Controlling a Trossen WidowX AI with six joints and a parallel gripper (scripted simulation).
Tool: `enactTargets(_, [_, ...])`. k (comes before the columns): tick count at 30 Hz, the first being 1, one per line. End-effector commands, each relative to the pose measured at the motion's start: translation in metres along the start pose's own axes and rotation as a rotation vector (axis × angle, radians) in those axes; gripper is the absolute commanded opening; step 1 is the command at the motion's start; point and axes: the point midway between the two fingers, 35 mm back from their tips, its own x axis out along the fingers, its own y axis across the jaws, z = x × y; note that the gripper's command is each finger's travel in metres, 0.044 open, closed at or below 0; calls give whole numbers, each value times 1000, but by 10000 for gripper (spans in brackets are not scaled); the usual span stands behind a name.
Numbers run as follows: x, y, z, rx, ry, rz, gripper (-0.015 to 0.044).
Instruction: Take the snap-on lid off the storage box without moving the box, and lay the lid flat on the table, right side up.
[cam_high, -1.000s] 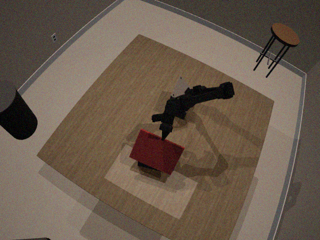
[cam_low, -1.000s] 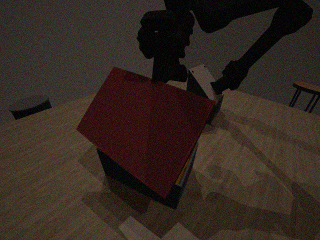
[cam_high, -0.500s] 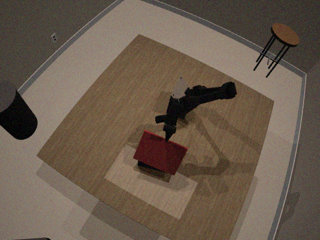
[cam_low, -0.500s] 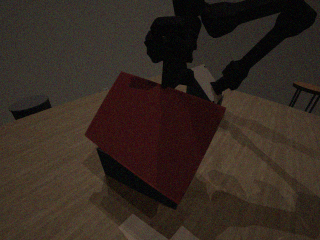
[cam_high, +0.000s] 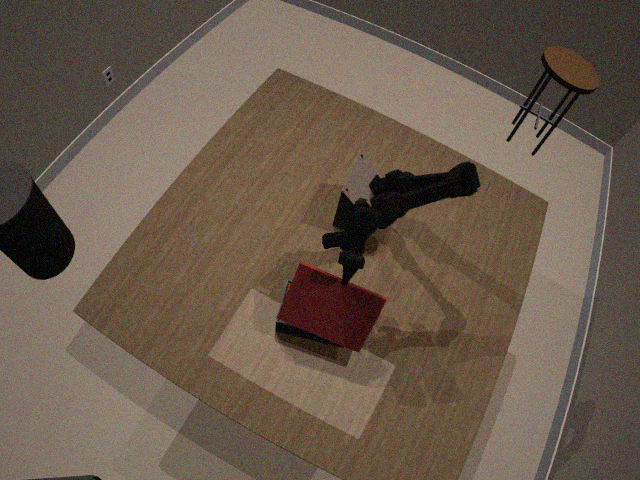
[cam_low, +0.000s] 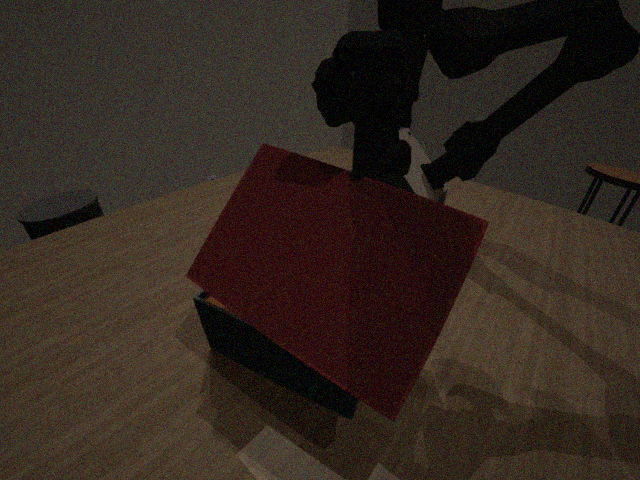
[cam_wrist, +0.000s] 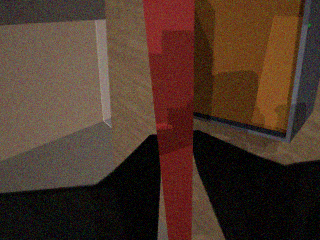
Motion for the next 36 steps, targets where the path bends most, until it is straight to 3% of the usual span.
enactTargets(1, [-5, 5, -9, -14, -8, 16, 0])
enactTargets(36, [-8, 0, -79, -11, -7, 16, 0])
